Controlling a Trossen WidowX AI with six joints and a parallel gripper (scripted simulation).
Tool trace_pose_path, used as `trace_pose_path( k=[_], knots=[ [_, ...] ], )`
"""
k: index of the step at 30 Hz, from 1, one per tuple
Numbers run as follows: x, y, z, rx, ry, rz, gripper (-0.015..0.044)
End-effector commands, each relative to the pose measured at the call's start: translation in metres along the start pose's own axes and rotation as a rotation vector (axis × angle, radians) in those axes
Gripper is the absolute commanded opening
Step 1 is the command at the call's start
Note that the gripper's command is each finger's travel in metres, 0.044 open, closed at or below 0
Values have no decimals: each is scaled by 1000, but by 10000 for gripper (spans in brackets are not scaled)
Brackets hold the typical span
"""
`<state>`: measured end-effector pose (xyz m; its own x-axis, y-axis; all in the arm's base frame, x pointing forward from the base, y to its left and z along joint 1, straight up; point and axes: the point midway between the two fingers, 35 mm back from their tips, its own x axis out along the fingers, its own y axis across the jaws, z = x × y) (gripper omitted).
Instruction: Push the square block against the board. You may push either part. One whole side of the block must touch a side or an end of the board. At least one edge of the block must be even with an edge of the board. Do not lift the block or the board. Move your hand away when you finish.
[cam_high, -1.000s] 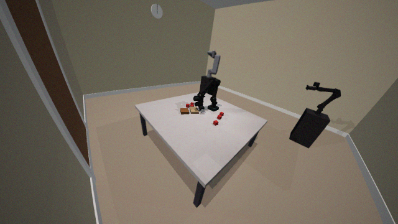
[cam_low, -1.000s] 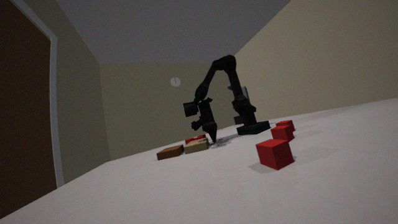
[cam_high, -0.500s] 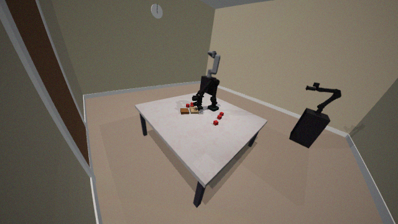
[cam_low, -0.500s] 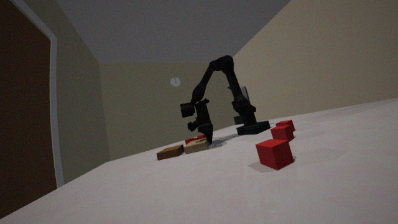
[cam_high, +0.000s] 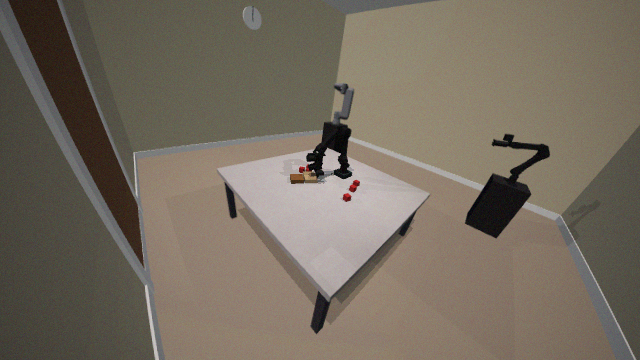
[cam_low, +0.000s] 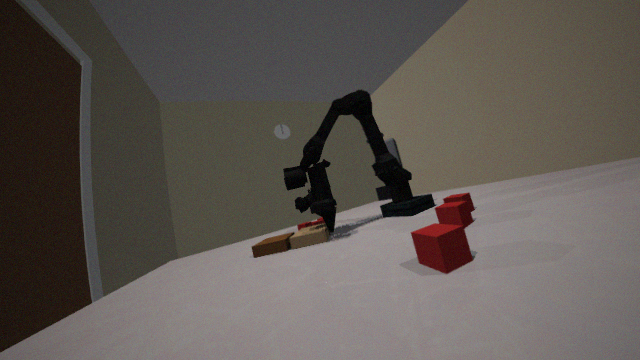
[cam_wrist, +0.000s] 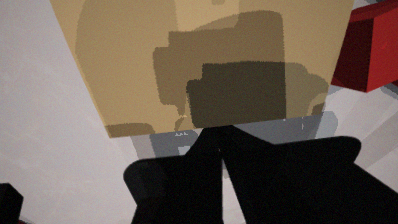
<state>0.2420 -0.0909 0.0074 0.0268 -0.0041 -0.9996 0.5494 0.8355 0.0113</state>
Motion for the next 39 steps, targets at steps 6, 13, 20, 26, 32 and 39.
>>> trace_pose_path(
  k=[6,13,20,26,32,39],
  knots=[
    [0,0,-7,-2,-3,-3,0],
    [0,1,-19,-2,-2,-3,0],
    [1,1,-31,-2,-1,-3,0],
    [1,0,-41,-2,0,-3,0],
    [2,0,-49,-2,1,-3,0],
    [-54,1,-45,-2,0,-3,0]
  ],
)
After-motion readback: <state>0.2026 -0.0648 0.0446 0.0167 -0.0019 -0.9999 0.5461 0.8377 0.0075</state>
